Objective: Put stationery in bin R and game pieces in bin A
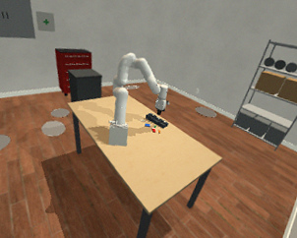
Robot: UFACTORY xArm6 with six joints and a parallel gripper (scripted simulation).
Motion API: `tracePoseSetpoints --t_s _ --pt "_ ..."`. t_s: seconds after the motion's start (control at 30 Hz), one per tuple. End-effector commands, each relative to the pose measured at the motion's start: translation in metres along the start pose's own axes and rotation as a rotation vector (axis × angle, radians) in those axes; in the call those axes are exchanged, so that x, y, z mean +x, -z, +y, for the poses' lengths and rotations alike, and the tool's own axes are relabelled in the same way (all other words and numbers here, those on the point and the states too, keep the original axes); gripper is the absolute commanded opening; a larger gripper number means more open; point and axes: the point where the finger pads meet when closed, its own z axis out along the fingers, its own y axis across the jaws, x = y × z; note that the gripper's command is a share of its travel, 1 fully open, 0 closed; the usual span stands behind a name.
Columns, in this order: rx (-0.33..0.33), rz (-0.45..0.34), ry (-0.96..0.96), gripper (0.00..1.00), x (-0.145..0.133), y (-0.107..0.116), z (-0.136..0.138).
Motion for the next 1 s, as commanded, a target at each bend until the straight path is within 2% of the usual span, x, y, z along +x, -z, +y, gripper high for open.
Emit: tracePoseSetpoints --t_s 0.0,0.2,0.53,0.97 --pt "0.004 0.005 0.004 0.07 0.034 -0.031 0.018" --pt "0.004 0.006 0.004 0.07 0.059 -0.058 0.032" --pt "0.004 0.006 0.004 0.07 0.059 -0.058 0.032" --pt "0.005 0.006 0.004 0.07 0.059 -0.09 0.032"
